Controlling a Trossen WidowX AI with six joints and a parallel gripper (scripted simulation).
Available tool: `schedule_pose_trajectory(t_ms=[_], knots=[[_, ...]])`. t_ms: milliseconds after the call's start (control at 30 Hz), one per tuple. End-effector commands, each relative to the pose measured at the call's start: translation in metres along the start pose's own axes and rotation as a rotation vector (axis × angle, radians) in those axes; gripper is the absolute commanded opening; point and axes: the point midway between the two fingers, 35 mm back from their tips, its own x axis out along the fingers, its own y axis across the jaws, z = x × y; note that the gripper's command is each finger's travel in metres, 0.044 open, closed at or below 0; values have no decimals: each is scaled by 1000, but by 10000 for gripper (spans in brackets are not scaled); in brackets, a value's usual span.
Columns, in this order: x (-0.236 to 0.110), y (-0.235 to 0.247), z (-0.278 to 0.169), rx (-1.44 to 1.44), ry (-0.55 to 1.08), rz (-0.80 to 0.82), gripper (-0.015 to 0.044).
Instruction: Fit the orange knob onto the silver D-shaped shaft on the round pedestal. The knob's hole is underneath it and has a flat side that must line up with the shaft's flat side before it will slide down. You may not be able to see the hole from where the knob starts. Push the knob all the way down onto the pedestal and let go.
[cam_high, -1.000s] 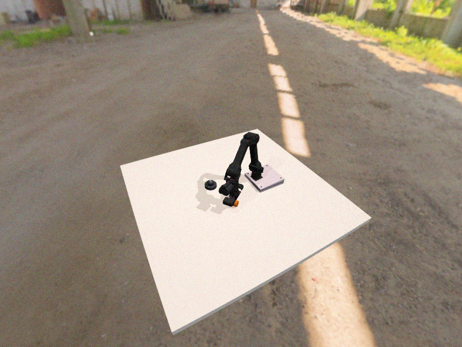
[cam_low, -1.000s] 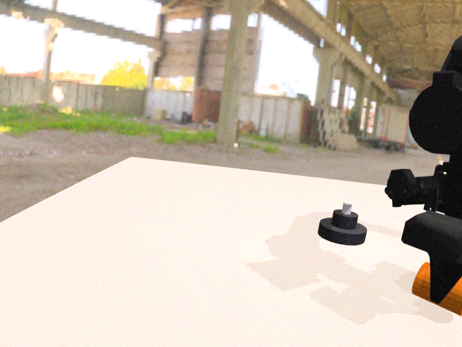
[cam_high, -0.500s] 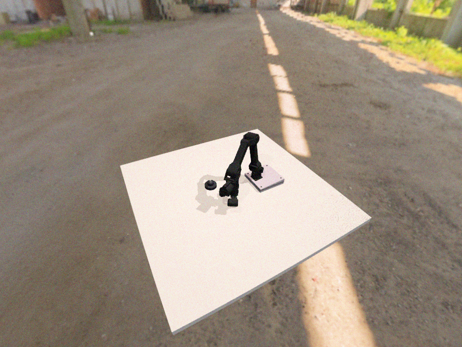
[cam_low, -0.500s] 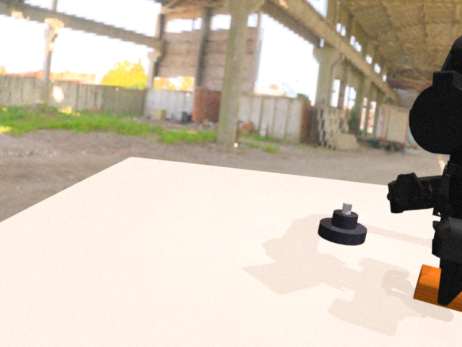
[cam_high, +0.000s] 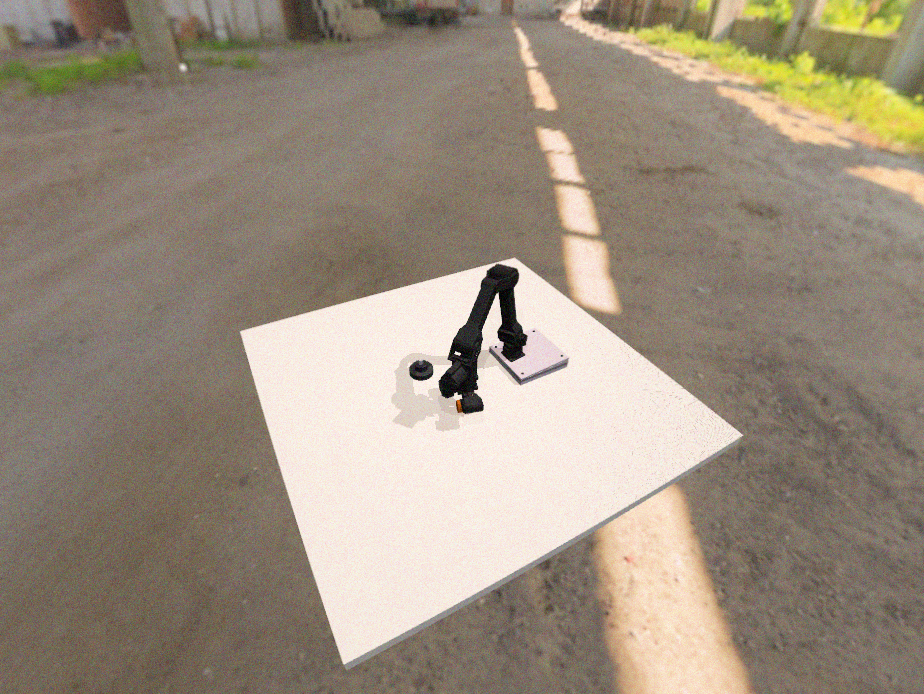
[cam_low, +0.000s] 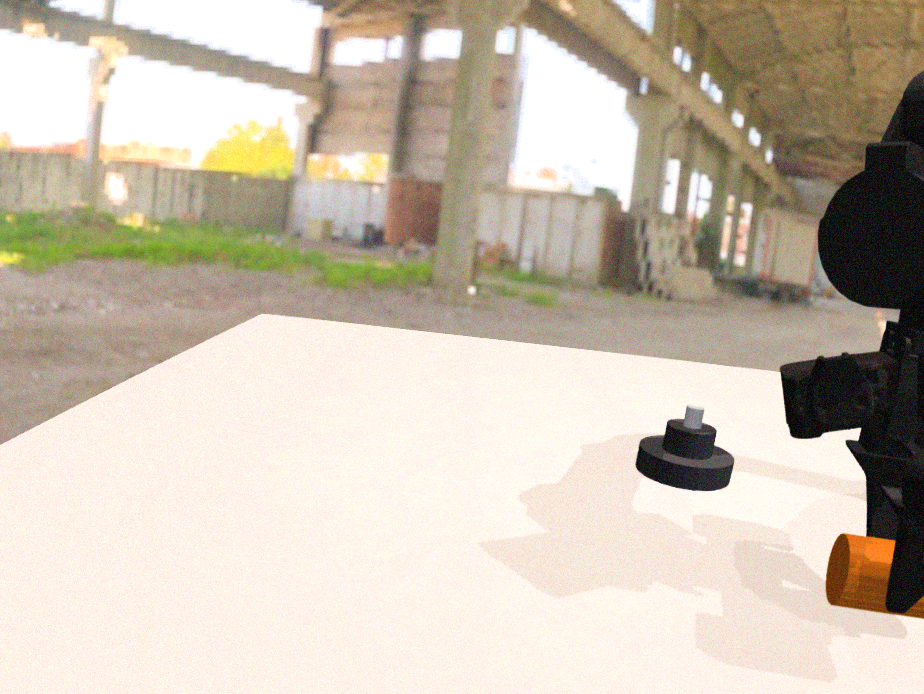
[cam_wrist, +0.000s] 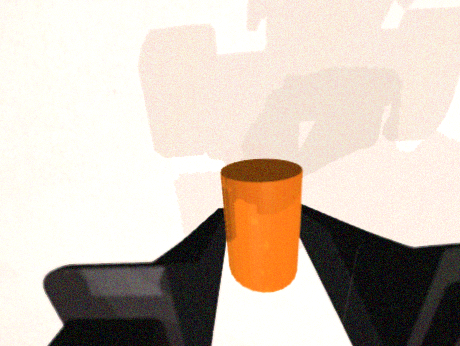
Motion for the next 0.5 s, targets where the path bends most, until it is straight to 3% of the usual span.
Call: schedule_pose_trajectory(t_ms=[0,467], knots=[[-2,0,1,-113,-7,3,181],[-2,0,1,-480,-7,1,181]])
